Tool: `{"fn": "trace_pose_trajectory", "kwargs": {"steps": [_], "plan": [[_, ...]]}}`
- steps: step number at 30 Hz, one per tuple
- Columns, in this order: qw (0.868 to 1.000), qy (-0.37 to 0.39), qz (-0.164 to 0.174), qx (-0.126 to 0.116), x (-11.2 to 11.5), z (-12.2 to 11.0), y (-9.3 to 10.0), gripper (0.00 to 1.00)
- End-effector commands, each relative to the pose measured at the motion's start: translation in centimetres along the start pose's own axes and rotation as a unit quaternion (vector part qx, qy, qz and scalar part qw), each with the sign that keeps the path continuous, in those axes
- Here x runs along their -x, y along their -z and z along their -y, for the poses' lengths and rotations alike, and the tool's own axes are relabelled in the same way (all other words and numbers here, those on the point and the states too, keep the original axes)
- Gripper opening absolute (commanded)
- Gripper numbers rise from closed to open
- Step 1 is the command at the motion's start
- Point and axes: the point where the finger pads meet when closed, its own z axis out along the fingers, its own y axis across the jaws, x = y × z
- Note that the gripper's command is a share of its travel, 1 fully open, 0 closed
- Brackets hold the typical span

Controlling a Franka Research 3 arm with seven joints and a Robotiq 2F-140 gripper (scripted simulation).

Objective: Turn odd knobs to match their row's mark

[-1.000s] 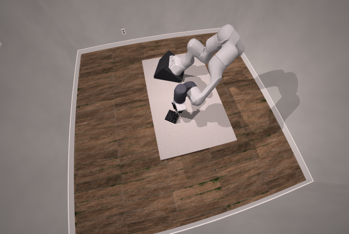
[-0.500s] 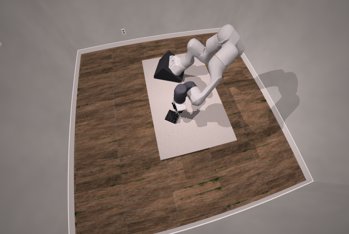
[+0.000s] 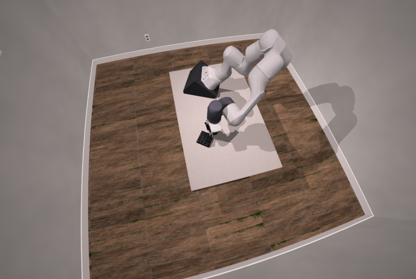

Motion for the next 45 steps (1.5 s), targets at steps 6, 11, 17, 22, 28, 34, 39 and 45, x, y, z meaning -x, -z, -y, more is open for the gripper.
{"fn": "trace_pose_trajectory", "kwargs": {"steps": [6,11,17,22,28,34,39,45], "plan": [[1.000,0.003,-0.001,0.000,0.0,0.0,-0.7,0.12],[1.000,0.003,-0.001,0.000,0.0,0.0,-1.1,0.12],[1.000,0.003,-0.001,0.000,0.0,0.0,-1.3,0.12],[1.000,0.003,-0.001,0.000,0.0,0.0,-1.4,0.12],[1.000,0.003,-0.001,0.000,0.0,0.0,-1.4,0.12],[1.000,0.003,-0.001,0.000,0.0,0.0,-1.4,0.12],[1.000,0.003,-0.001,0.000,0.0,0.0,-1.4,0.12],[1.000,0.003,-0.001,0.000,0.0,0.0,-1.4,0.12]]}}
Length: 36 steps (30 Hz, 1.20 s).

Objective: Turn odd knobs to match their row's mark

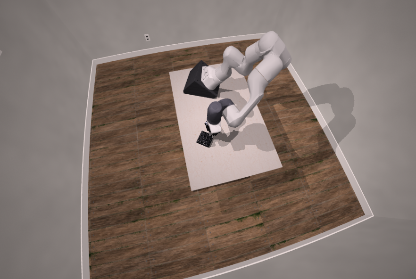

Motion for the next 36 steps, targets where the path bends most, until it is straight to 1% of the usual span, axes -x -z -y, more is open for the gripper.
{"fn": "trace_pose_trajectory", "kwargs": {"steps": [1,13,14,36], "plan": [[1.000,0.003,-0.002,0.000,-0.13,0.07,-0.06,0.12],[1.000,0.003,-0.002,0.000,-0.13,0.07,-0.06,0.12],[1.000,0.003,-0.002,0.000,-0.13,0.07,-0.06,0.05],[1.000,0.003,-0.002,0.000,-0.13,0.07,-0.06,0.05]]}}
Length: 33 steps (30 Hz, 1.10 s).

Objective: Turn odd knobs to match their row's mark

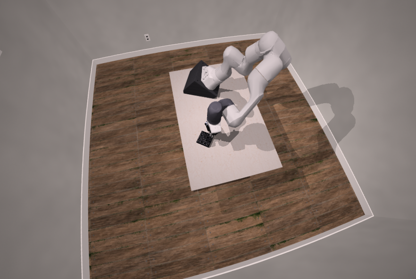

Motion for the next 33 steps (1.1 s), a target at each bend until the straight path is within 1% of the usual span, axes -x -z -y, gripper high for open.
{"fn": "trace_pose_trajectory", "kwargs": {"steps": [1,13,17,19,21,25,33], "plan": [[1.000,0.003,-0.002,0.000,-0.13,0.07,-0.06,0.05],[1.000,0.013,-0.002,0.000,-0.13,0.07,-0.06,0.05],[0.999,0.045,-0.002,0.000,-0.13,0.07,-0.06,0.05],[0.999,0.045,-0.002,0.000,-0.13,0.07,-0.06,0.05],[0.998,0.069,-0.002,0.000,-0.13,0.07,-0.06,0.05],[0.993,0.120,-0.002,0.000,-0.13,0.07,-0.06,0.05],[0.984,0.177,-0.002,0.000,-0.13,0.07,-0.06,0.05]]}}
